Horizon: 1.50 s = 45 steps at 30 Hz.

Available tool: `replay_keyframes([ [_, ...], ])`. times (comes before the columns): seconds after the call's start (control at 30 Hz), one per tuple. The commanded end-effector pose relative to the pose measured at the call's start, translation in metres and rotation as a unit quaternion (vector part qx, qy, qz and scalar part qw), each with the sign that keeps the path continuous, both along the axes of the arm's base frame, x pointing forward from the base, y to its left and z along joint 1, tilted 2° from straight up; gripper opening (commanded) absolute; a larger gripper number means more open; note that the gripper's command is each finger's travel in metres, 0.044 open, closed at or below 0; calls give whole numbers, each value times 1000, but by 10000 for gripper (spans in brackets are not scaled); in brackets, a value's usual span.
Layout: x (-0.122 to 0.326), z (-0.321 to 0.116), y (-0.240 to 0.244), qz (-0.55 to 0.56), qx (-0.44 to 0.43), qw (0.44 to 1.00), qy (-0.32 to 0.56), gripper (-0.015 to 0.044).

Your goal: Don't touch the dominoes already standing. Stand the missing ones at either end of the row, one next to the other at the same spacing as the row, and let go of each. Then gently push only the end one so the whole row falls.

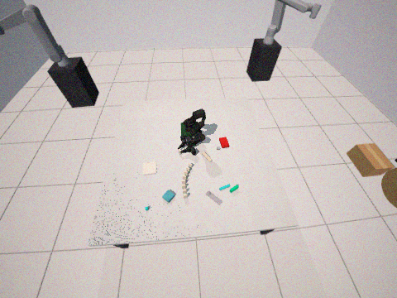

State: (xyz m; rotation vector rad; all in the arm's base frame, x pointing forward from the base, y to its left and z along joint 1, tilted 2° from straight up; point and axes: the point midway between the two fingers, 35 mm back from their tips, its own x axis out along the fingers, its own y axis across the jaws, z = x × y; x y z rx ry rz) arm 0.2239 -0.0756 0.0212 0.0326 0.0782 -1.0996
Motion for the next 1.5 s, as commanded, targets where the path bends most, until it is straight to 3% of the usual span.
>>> replay_keyframes([
  [0.0,0,-1,0,2,0,1000,4,265],
  [0.23,0,-1,0,2,0,1000,4,440],
  [0.87,10,47,0,5,9,1000,12,440],
  [1.13,76,28,-24,40,170,971,165,440],
  [1.3,76,31,-36,44,305,917,252,440],
  [1.47,71,46,-39,45,390,880,269,440],
])
